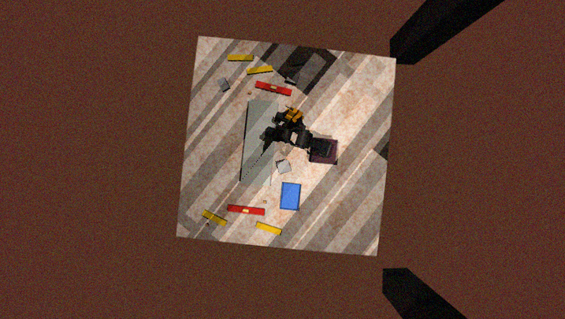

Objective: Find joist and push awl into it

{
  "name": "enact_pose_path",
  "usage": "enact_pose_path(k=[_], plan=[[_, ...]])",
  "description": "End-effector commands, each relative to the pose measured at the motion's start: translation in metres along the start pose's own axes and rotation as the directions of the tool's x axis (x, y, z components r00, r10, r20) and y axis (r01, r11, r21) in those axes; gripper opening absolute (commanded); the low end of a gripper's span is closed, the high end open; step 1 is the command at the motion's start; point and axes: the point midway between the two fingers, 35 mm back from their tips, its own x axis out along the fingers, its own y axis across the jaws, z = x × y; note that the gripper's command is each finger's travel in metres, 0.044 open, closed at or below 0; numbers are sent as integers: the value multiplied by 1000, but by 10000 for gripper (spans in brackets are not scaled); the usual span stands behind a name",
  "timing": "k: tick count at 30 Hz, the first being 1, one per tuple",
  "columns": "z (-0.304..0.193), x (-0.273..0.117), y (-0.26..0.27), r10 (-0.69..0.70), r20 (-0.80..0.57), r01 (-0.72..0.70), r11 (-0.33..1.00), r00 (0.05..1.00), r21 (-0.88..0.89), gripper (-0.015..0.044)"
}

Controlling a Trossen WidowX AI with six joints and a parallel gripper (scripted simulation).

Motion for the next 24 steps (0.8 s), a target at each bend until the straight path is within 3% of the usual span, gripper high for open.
enact_pose_path(k=[1, 24], plan=[[3, -1, 0, 0, 7, 0, 1000, 1000, -1, 378], [5, -3, 0, 0, 7, 0, 1000, 1000, -1, 378]])
